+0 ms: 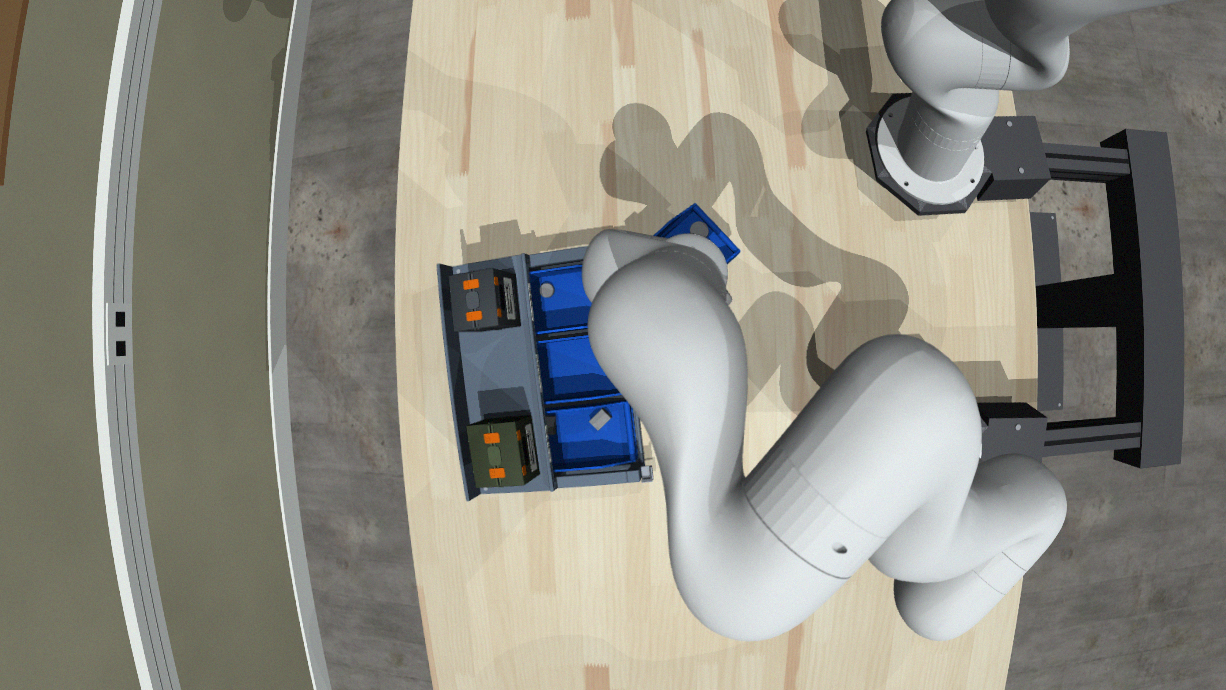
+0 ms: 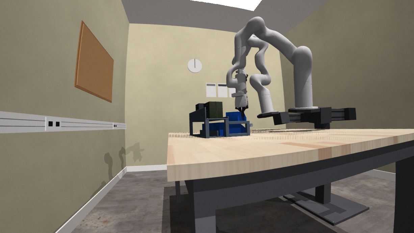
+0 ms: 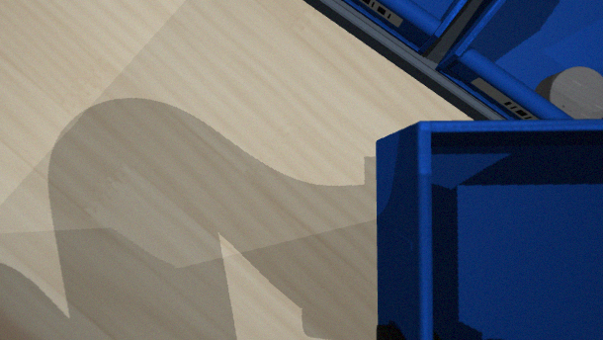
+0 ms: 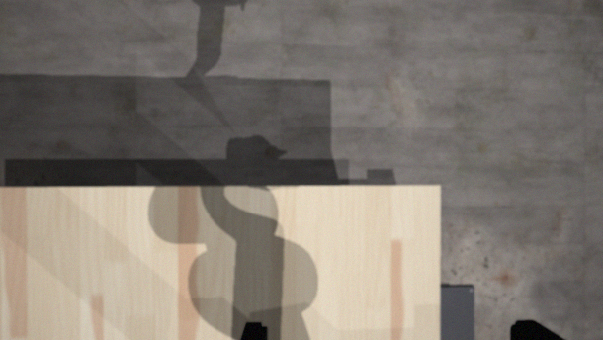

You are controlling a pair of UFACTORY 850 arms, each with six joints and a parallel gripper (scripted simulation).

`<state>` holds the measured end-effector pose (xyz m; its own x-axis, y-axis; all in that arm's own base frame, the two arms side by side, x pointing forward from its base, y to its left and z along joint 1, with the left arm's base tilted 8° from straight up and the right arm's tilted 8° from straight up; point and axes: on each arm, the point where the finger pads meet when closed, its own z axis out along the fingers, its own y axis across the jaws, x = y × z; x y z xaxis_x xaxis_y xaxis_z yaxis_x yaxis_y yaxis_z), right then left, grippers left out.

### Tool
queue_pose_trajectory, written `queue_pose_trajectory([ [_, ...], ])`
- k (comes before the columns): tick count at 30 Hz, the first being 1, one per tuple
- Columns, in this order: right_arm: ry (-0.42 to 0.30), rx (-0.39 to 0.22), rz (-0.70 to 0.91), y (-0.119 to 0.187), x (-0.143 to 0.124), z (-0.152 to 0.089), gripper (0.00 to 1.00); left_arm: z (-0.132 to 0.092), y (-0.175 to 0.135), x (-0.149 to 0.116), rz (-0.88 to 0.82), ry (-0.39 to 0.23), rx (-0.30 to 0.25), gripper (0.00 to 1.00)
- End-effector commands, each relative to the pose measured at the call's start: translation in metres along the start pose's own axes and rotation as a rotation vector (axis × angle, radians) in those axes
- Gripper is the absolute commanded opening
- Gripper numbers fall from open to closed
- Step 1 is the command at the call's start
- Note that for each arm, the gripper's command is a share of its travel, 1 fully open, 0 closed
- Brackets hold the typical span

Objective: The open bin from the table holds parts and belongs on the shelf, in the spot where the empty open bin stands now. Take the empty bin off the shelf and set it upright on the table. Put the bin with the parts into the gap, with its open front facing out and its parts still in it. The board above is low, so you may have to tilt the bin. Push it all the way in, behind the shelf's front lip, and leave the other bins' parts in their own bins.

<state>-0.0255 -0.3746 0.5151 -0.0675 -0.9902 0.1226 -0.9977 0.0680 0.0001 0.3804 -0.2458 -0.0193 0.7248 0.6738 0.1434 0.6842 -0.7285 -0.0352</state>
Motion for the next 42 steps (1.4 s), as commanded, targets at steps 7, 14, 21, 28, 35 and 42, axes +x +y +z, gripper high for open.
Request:
queue_pose_trajectory([
  [7, 0.002, 0.0, 0.0, 0.0, 0.0004, -0.0009, 1.0, -0.0005, -0.0011, 0.0031, 0.148, -0.01, 0.014, 0.0],
  [14, 0.002, 0.0, 0.0, 0.0, 0.0004, -0.0009, 1.0, -0.0006, -0.0025, 0.0052, 0.253, -0.011, 0.014, 0.0],
  [21, 0.002, 0.0, 0.0, 0.0, 0.0004, -0.0009, 1.0, -0.0006, -0.0037, 0.0071, 0.346, -0.012, 0.013, 0.0],
  [28, 0.002, 0.0, 0.0, 0.0, 0.0004, -0.0009, 1.0, -0.0006, -0.0045, 0.0082, 0.403, -0.012, 0.013, 0.0],
  [35, 0.002, 0.0, 0.0, 0.0, 0.0004, -0.0009, 1.0, -0.0006, -0.0054, 0.0096, 0.472, -0.013, 0.012, 0.0],
  [42, 0.002, 0.0, 0.0, 0.0, 0.0004, -0.0009, 1.0, -0.0006, -0.0059, 0.0104, 0.512, -0.013, 0.012, 0.0],
])
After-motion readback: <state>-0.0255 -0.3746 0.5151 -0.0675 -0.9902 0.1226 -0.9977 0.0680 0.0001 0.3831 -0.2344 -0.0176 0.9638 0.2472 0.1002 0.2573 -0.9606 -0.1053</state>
